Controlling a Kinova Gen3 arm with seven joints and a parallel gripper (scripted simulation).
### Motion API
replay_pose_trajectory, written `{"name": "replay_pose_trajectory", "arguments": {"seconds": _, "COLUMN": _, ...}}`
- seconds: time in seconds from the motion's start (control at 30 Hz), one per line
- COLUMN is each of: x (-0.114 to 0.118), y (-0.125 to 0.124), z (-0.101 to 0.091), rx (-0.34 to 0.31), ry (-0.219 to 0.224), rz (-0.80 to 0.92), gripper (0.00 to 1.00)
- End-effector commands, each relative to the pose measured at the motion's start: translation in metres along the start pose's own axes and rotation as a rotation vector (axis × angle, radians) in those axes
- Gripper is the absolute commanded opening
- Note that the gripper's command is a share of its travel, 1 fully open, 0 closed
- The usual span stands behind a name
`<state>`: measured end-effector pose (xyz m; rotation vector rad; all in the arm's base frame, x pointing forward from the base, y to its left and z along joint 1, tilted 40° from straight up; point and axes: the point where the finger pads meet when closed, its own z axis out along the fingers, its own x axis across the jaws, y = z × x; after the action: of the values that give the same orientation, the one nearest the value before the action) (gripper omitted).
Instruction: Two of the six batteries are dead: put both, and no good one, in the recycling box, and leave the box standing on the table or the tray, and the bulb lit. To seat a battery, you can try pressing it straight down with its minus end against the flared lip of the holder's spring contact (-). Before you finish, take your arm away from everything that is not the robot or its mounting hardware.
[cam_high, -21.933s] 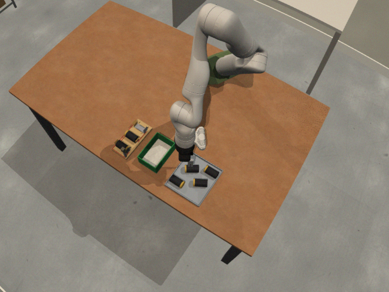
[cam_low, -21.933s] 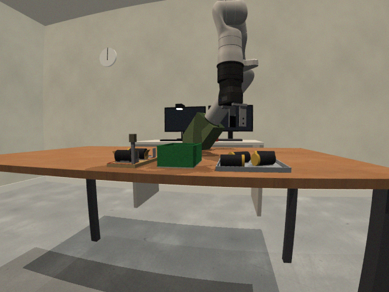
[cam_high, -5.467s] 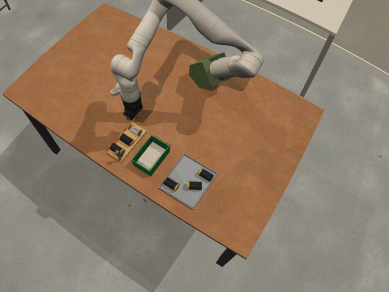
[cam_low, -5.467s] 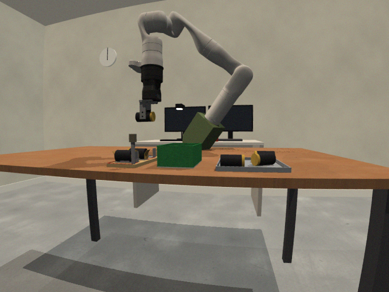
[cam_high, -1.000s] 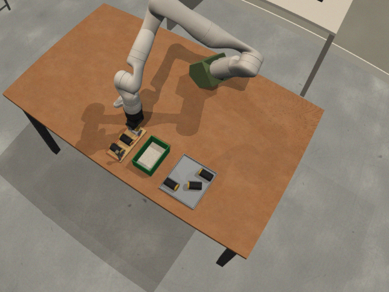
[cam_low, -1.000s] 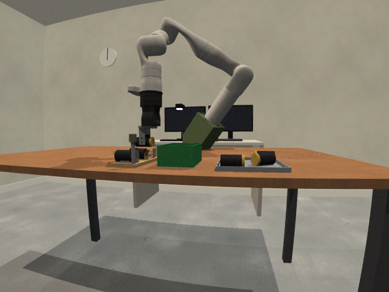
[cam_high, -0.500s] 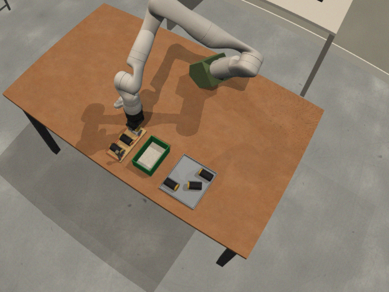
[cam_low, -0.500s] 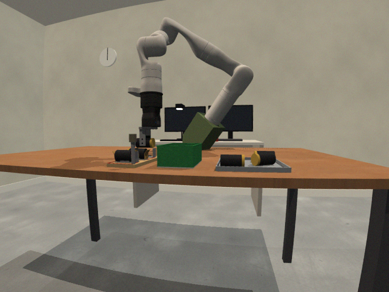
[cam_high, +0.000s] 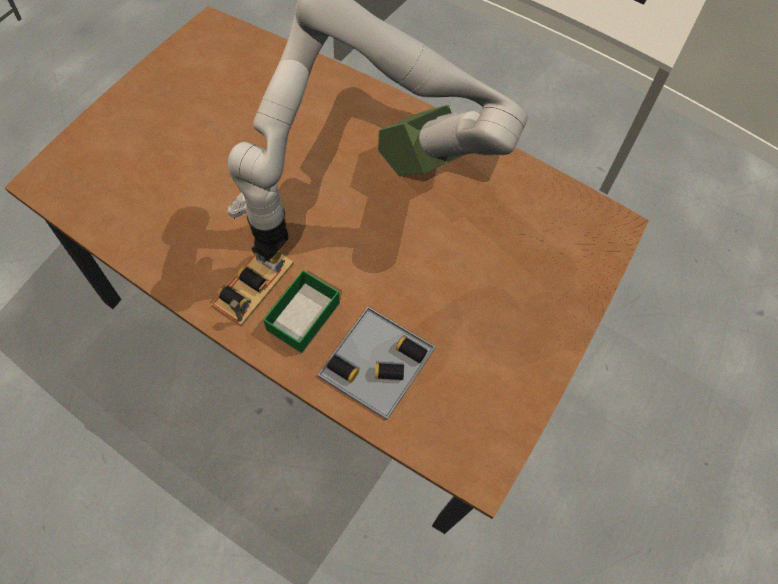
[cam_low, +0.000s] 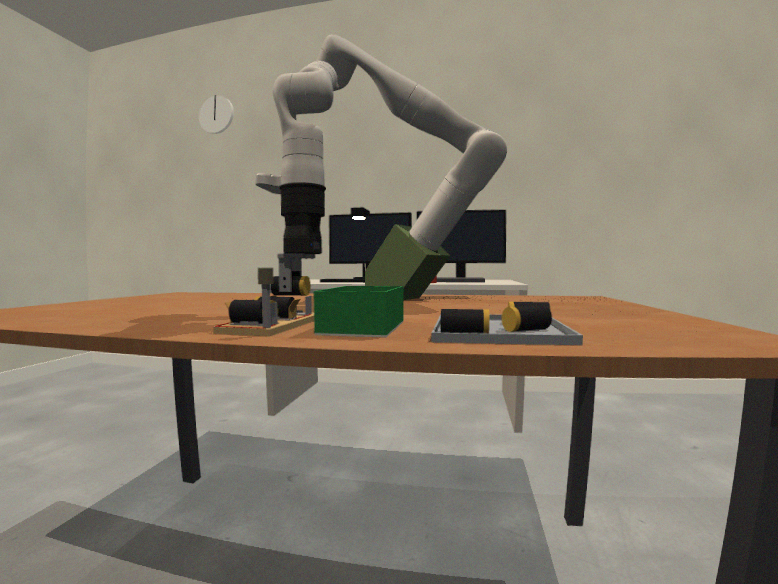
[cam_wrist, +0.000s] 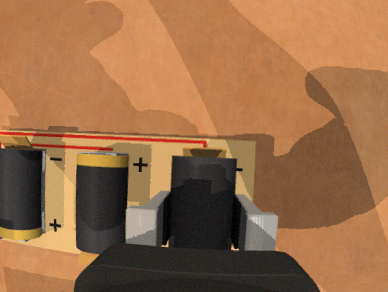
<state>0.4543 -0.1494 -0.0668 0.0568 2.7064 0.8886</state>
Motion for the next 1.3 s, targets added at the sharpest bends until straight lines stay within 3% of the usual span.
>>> {"name": "replay_pose_trajectory", "arguments": {"seconds": 0.0, "x": -0.001, "y": -0.001, "z": -0.001, "rx": 0.001, "ry": -0.001, "rz": 0.0, "gripper": 0.57}}
{"name": "replay_pose_trajectory", "arguments": {"seconds": 0.37, "x": -0.001, "y": -0.001, "z": 0.001, "rx": 0.001, "ry": -0.001, "rz": 0.0, "gripper": 0.57}}
{"name": "replay_pose_trajectory", "arguments": {"seconds": 1.27, "x": -0.001, "y": -0.001, "z": 0.03, "rx": 0.001, "ry": -0.001, "rz": 0.0, "gripper": 0.57}}
